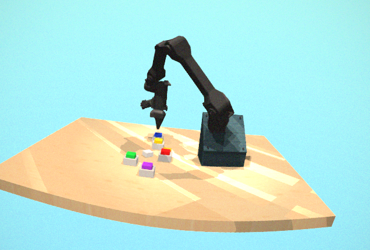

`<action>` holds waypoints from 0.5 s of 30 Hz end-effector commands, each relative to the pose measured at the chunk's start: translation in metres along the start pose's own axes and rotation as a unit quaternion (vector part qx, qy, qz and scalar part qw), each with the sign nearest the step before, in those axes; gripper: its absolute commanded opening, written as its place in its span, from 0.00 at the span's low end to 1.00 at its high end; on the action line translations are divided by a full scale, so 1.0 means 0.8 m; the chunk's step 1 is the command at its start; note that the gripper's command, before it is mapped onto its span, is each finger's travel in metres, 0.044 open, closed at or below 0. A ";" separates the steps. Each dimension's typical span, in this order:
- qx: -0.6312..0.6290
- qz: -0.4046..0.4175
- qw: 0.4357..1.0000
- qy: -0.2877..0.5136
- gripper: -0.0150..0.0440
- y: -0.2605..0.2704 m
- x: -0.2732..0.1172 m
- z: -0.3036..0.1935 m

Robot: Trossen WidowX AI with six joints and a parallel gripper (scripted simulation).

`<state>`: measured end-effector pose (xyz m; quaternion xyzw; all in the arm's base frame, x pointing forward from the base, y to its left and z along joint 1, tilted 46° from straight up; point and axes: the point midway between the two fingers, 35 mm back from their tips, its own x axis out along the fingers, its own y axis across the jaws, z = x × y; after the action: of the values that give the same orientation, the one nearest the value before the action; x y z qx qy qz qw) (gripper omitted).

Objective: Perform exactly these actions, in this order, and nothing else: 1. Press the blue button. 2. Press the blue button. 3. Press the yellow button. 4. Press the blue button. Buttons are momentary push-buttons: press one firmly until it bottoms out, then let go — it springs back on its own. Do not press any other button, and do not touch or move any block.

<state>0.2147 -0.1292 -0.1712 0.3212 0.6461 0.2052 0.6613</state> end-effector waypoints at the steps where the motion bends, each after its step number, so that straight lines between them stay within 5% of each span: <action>1: 0.006 0.005 1.000 0.002 0.29 0.002 0.011 -0.003; 15: 0.005 0.006 1.000 0.002 0.29 0.003 0.034 -0.004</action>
<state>0.2166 -0.1130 -0.1873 0.3214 0.6458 0.2058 0.6613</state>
